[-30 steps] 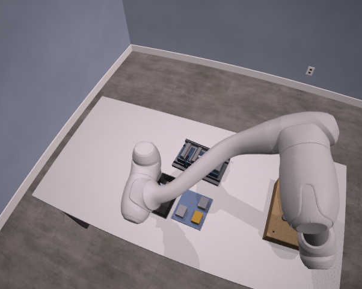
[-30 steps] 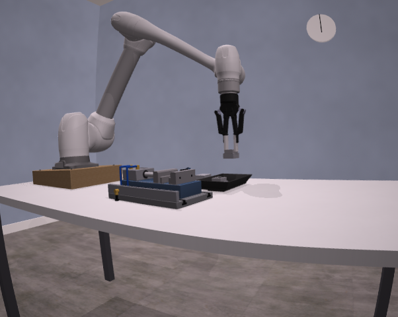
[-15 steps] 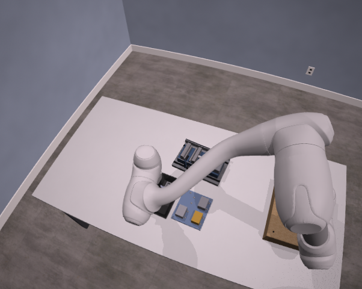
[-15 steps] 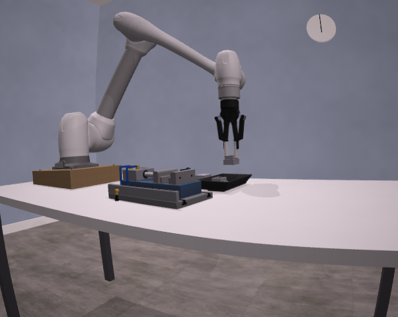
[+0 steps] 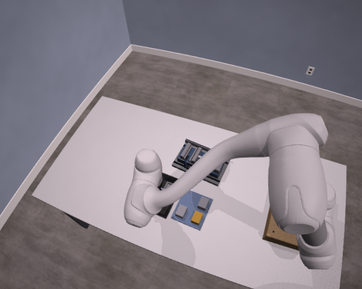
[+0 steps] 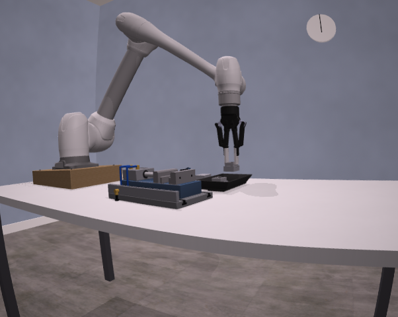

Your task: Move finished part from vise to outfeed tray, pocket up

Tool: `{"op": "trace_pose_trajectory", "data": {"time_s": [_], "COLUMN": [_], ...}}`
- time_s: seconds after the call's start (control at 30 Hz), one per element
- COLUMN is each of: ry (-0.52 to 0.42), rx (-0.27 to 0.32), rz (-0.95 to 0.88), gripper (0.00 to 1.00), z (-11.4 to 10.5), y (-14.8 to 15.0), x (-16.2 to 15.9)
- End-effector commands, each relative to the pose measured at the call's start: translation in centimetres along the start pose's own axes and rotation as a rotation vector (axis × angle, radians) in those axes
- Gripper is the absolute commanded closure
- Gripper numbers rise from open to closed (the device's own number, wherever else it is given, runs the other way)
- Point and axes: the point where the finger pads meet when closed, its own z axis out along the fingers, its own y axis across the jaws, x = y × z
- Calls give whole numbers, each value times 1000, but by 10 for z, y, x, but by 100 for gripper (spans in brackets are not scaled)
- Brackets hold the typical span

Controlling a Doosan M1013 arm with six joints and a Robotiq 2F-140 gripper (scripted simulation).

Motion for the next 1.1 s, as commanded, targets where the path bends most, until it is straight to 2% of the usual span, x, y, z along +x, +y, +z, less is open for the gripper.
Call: {"op": "trace_pose_trajectory", "data": {"time_s": [0.0,0.3,1.07], "ry": [-3,-3,-3], "rx": [-7,-7,-7], "rz": [2,2,2], "gripper": [100,100,100], "z": [12,25,36], "y": [4,4,4], "x": [-3,-3,-3]}}
